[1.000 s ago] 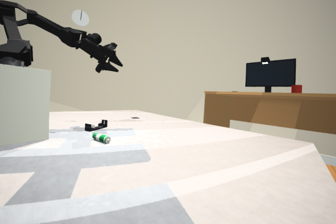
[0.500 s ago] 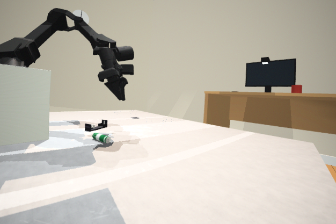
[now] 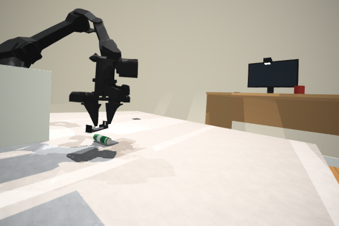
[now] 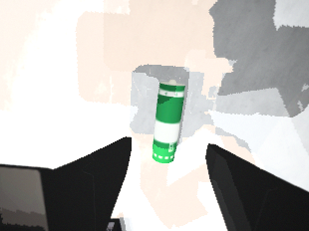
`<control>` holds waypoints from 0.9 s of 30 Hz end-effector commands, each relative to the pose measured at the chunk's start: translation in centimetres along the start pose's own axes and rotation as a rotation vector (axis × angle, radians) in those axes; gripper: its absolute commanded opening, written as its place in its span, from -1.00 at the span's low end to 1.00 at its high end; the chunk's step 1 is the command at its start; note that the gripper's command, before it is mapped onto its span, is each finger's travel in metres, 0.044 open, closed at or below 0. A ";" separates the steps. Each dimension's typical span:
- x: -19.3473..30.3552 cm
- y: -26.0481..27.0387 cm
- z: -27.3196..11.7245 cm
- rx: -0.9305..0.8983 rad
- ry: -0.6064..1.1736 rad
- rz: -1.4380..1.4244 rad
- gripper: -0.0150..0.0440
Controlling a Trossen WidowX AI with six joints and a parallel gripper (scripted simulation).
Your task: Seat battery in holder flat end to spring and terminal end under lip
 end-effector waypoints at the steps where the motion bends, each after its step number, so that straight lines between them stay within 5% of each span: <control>1: 0.0 -0.1 0.2 -0.007 0.016 0.026 0.28; 27: 0.0 0.0 4.1 -0.008 0.017 0.026 0.28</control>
Point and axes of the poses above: the point midway between the two fingers, 35 mm back from their tips, its own z axis out along the fingers, its own y axis across the jaws, x = y × z, the point moved 1 cm from there along -z, back along the fingers, and after that the axes turned 12 degrees about -z, right-handed, at the moved point
